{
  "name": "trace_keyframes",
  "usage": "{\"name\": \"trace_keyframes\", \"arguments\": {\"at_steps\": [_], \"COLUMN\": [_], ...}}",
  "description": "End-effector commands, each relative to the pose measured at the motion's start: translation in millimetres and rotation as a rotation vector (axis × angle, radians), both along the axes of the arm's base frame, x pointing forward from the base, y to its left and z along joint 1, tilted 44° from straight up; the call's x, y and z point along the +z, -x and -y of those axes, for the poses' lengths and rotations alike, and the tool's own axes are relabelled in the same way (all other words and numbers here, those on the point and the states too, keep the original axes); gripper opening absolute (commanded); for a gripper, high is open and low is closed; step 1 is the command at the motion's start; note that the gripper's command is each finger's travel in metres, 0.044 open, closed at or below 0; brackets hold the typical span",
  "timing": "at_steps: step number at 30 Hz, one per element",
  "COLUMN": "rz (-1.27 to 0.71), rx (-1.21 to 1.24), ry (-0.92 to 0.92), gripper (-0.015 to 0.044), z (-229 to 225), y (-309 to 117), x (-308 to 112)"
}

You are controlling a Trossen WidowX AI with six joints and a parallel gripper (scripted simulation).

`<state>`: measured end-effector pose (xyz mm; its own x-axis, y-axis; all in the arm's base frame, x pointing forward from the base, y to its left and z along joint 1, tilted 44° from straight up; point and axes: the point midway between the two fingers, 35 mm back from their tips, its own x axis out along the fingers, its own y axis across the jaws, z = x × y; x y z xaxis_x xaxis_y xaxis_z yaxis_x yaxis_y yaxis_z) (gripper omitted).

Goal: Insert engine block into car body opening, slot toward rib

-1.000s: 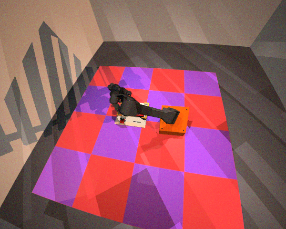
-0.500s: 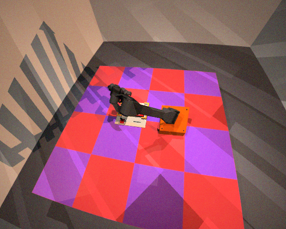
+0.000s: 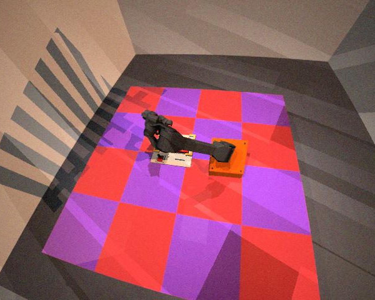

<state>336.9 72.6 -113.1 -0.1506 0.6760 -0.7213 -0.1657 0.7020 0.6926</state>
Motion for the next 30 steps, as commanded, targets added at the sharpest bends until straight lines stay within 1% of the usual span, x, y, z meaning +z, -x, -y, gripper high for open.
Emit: {"name": "trace_keyframes", "arguments": {"at_steps": [1,23,30], "rz": [-0.003,-0.003,0.0], "rx": [-0.005,-0.005,0.0], "ry": [-0.003,-0.003,0.0], "gripper": [0.0158,0.0158,0.0342], "z": [-1.1,-4.0,-3.0], "y": [0.1,0.8,0.7], "x": [-0.6,-3.8,-3.3]}}
